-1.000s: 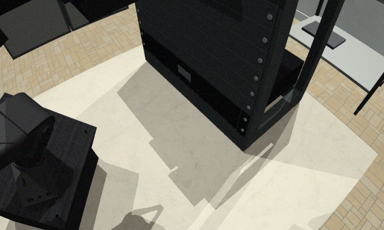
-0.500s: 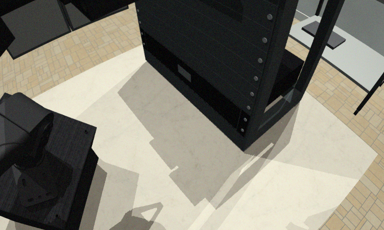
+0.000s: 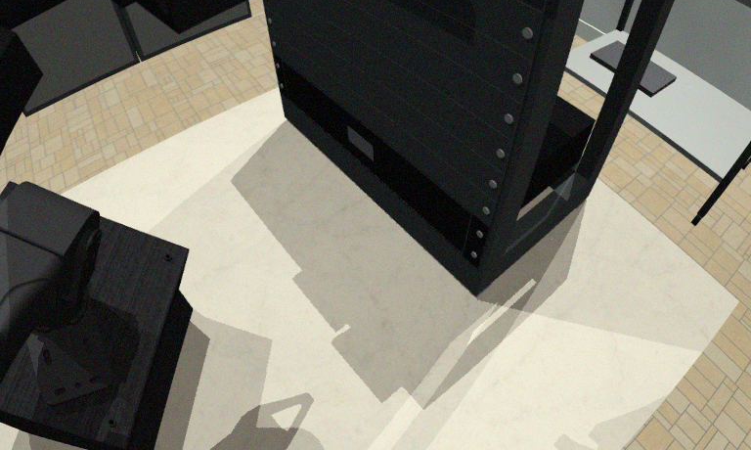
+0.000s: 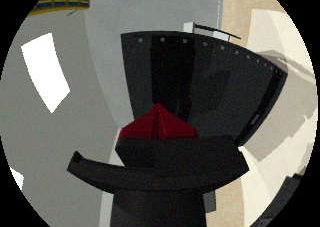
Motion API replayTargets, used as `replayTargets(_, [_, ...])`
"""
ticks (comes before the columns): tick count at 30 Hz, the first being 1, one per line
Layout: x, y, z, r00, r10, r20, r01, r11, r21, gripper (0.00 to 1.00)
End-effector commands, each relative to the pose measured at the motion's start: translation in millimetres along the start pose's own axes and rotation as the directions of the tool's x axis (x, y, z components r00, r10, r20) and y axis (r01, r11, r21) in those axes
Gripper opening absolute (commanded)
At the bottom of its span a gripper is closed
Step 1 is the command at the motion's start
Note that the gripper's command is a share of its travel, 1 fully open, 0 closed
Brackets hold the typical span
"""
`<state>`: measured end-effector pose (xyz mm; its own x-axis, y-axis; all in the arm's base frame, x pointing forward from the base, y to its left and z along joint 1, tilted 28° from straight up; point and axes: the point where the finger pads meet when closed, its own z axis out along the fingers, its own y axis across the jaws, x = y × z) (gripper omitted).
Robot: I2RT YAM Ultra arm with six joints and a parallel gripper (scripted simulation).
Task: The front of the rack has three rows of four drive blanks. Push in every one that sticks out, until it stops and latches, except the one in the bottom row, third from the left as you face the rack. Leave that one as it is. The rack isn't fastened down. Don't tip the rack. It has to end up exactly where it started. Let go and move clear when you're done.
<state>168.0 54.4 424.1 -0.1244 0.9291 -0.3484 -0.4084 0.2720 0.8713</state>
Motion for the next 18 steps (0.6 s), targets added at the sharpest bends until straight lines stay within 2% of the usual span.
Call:
replayTargets(1, [2.0, -2.9, -2.5, 0.997, -0.035, 0.062, 0.033, 0.999, 0.033, 0.00])
replayTargets(18, [3.7, -4.8, -4.2, 0.998, -0.032, 0.055, 0.030, 0.999, 0.041, 0.00])
